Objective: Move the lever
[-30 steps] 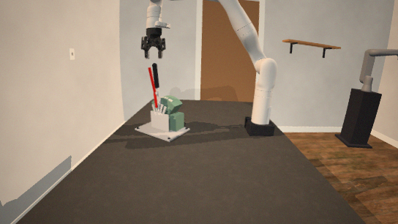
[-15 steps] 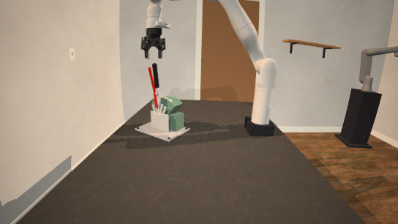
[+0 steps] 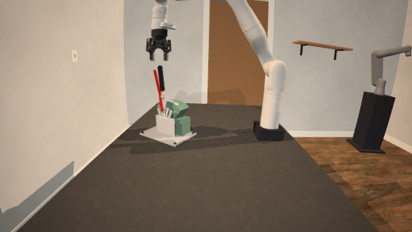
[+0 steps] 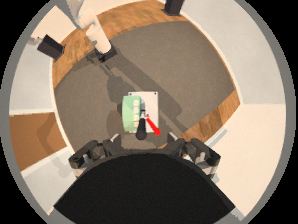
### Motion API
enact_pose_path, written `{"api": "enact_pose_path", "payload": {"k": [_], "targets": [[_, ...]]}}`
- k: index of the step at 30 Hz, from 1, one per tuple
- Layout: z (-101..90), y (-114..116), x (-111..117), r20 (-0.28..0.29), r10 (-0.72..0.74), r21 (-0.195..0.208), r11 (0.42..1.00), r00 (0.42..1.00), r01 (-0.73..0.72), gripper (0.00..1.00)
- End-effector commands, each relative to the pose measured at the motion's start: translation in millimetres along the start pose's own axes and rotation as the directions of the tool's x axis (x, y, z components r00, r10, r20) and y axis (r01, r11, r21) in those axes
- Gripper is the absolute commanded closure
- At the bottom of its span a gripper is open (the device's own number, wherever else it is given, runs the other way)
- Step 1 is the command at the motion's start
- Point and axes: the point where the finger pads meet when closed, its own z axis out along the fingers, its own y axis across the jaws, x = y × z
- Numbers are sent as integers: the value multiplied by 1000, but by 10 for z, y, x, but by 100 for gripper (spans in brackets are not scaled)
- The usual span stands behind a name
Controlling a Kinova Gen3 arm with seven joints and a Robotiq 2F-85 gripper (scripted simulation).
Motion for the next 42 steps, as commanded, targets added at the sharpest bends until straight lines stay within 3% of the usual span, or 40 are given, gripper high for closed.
{"api": "enact_pose_path", "payload": {"k": [1,14,42], "targets": [[3,0,1,1,0,-1,1000,1000,0,2],[136,0,0,1,0,-1,1000,1000,0,2],[625,0,0,1,0,-1,1000,1000,0,2]]}}
